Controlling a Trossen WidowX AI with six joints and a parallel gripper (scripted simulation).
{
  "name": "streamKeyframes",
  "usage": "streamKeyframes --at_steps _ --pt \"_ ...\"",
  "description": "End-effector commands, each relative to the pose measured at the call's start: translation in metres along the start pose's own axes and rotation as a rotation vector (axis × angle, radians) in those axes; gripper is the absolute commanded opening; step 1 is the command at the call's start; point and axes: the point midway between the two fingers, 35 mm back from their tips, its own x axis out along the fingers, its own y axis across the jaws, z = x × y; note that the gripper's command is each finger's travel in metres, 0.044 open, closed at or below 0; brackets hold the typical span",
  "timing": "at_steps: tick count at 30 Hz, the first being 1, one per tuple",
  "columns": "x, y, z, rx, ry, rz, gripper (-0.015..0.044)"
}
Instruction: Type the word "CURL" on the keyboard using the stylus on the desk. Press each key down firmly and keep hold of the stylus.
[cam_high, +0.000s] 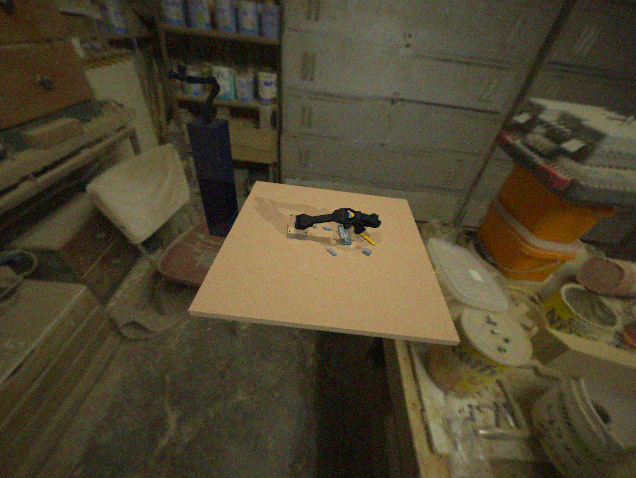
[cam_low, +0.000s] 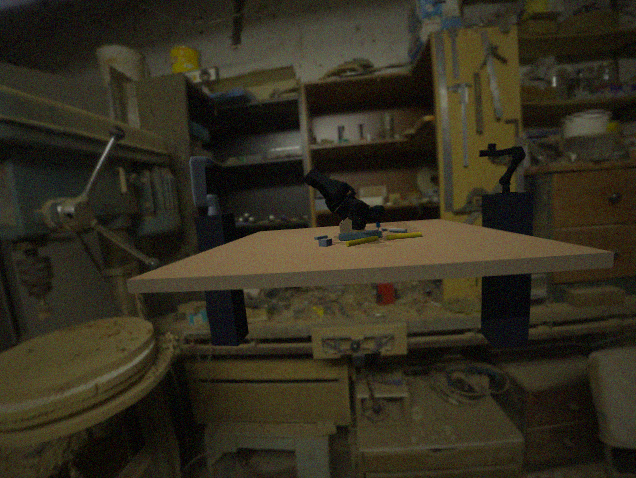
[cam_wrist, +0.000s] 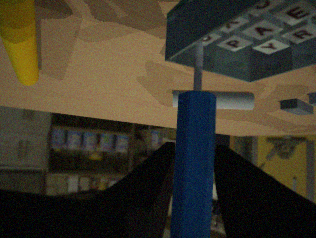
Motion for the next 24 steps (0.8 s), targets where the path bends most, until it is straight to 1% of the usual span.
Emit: streamKeyframes --at_steps 1,21,24 --pt "0.0013 -0.0002 0.0024 -0.006 -0.004 -0.002 0.0081" --pt "0.0023 -0.0002 0.0041 -0.006 -0.004 -0.002 0.0081" --pt "-0.0018 -0.0003 -0.0031 -0.006 -0.004 -0.002 0.0081"
